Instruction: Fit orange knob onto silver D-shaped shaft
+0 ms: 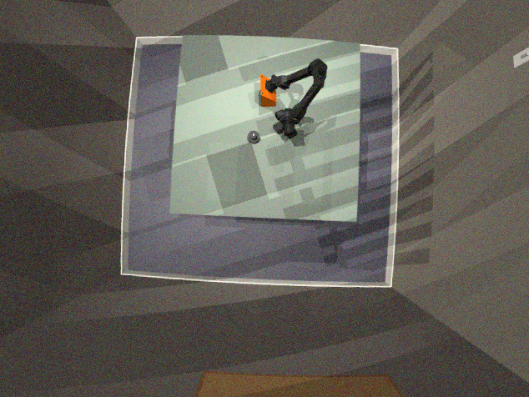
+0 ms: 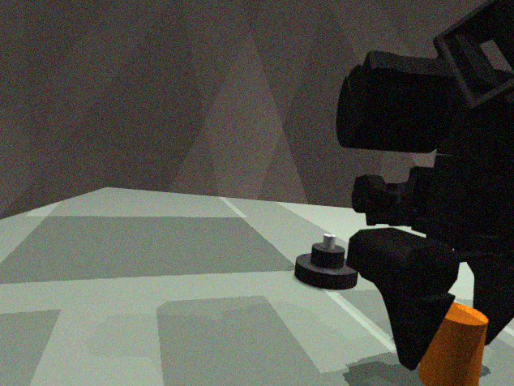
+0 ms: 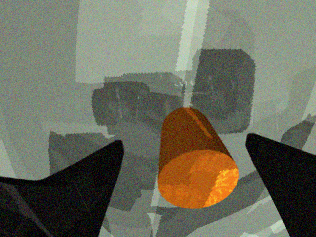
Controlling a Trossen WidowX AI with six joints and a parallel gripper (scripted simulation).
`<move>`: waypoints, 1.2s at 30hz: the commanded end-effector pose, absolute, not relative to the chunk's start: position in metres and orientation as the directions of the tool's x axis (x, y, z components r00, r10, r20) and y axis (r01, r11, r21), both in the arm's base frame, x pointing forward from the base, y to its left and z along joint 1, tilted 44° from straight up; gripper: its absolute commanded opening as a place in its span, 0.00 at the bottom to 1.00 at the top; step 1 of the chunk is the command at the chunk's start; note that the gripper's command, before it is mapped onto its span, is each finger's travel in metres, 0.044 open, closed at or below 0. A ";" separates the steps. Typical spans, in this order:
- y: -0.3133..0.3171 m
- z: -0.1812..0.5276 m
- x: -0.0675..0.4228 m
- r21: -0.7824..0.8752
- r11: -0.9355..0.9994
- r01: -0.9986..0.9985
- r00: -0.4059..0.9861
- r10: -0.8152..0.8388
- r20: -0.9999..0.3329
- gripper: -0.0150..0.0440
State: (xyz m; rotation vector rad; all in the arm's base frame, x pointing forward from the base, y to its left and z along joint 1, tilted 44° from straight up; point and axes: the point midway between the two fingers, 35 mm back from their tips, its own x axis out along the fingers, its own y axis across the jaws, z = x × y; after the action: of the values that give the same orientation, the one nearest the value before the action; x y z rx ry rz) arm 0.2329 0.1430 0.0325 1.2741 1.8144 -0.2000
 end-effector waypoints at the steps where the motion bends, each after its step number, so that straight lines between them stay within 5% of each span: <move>1: 0.148 0.027 0.230 0.331 0.456 0.826 -0.085 0.683 -0.726 1.00; 8: 0.154 0.021 0.228 0.332 0.455 0.826 -0.086 0.684 -0.724 1.00; 18: 0.154 0.021 0.228 0.332 0.455 0.826 -0.086 0.684 -0.724 0.56; 25: 0.154 0.021 0.228 0.332 0.455 0.826 -0.086 0.684 -0.724 0.48; 30: 0.144 0.030 0.234 0.330 0.456 0.826 -0.084 0.679 -0.729 0.25; 36: 0.118 0.053 0.243 0.327 0.459 0.826 -0.082 0.671 -0.737 0.25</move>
State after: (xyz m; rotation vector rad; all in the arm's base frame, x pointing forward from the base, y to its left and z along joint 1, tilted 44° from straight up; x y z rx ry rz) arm 0.2353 0.1318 0.0391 1.2744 1.8291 -0.2210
